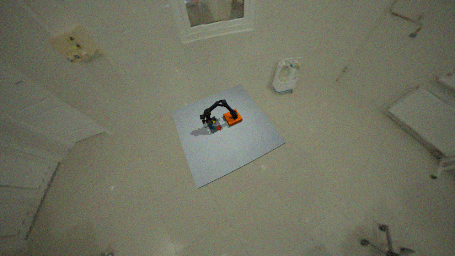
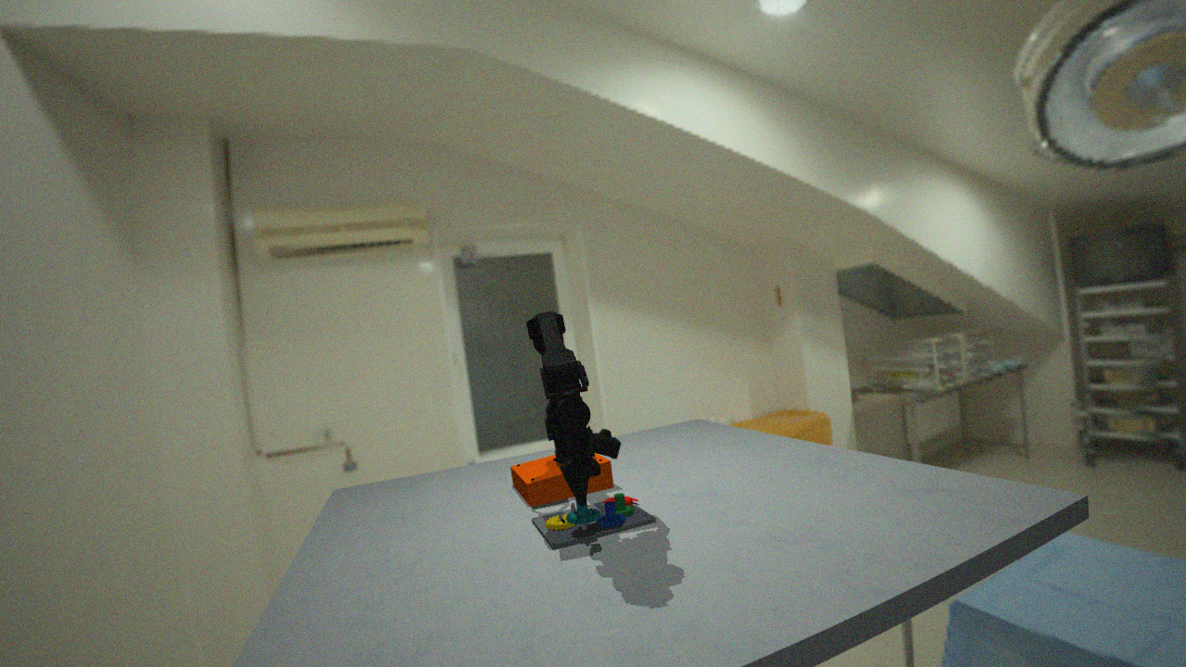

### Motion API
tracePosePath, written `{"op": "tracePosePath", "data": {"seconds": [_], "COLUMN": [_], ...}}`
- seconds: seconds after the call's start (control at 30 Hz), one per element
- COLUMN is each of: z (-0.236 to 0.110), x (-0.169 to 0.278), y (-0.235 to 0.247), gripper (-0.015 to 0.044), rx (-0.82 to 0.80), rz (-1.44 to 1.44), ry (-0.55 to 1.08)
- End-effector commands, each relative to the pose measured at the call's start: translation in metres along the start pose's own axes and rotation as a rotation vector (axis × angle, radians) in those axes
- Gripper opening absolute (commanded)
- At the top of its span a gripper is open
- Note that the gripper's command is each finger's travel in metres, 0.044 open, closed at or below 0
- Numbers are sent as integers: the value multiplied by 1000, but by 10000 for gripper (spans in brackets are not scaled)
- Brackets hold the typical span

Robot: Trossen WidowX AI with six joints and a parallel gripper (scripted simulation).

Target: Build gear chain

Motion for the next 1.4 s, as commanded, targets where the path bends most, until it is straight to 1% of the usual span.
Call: {"op": "tracePosePath", "data": {"seconds": [0.0,0.3,0.47,0.67,1.03,1.37], "z": [9,22,19,11,5,15], "x": [0,0,0,0,0,0], "y": [3,4,3,3,4,3], "gripper": [0,0,0,0,0,0], "rx": [-14,-14,-14,-14,-14,-14], "rz": [59,188,184,129,-102,-76], "ry": [2,3,3,2,1,1]}}
Point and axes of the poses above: the point midway between the two fingers, 35 mm back from their tips, its own z axis out along the fingers, its own y axis across the jaws, x = y × z, the point moved 4 cm from there along -z, back along the fingers, and after that the axes turned 13 degrees about -z, right-handed, at the moved point
